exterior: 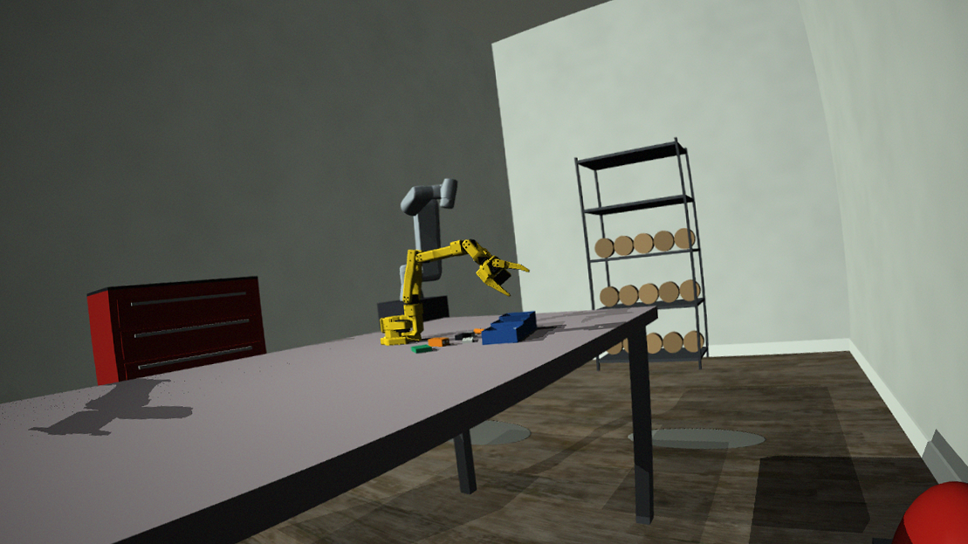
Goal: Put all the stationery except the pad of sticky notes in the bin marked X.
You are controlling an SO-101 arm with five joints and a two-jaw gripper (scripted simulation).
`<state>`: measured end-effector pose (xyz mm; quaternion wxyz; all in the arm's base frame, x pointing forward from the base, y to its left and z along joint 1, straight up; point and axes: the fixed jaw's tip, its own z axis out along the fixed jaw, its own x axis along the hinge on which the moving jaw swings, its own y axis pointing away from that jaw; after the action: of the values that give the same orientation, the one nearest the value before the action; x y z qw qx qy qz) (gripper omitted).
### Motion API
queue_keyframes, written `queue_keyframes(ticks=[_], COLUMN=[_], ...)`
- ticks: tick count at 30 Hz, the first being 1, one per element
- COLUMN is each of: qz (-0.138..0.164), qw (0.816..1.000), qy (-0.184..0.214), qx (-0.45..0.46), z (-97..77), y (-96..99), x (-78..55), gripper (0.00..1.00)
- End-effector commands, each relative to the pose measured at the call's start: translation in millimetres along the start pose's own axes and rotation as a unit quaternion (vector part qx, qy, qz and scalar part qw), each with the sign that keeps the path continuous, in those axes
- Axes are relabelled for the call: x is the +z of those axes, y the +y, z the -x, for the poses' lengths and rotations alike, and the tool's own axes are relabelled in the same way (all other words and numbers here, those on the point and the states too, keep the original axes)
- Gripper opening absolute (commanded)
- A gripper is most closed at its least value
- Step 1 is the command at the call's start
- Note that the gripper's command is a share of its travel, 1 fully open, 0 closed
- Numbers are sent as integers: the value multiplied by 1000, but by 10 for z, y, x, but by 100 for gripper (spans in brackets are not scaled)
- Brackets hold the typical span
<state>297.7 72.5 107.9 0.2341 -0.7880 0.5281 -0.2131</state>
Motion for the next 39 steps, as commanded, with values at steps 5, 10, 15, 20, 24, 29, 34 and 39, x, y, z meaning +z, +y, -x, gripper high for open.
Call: queue_keyframes(ticks=[5, 10, 15, 20, 24, 29, 34, 39], qz=[10, 20, 24, 27, 22, 9, 9, 9], qw=[967, 913, 870, 776, 692, 591, 591, 591], qy=[22, 43, 55, 72, 80, 83, 83, 83], qx=[255, 404, 489, 626, 717, 803, 803, 803], z=[-293, -422, -475, -520, -528, -528, -528, -528], y=[-25, 34, 59, 81, 85, 85, 85, 85], x=[-179, -216, -232, -247, -249, -249, -249, -249], gripper=[25, 15, 11, 7, 7, 7, 7, 7])
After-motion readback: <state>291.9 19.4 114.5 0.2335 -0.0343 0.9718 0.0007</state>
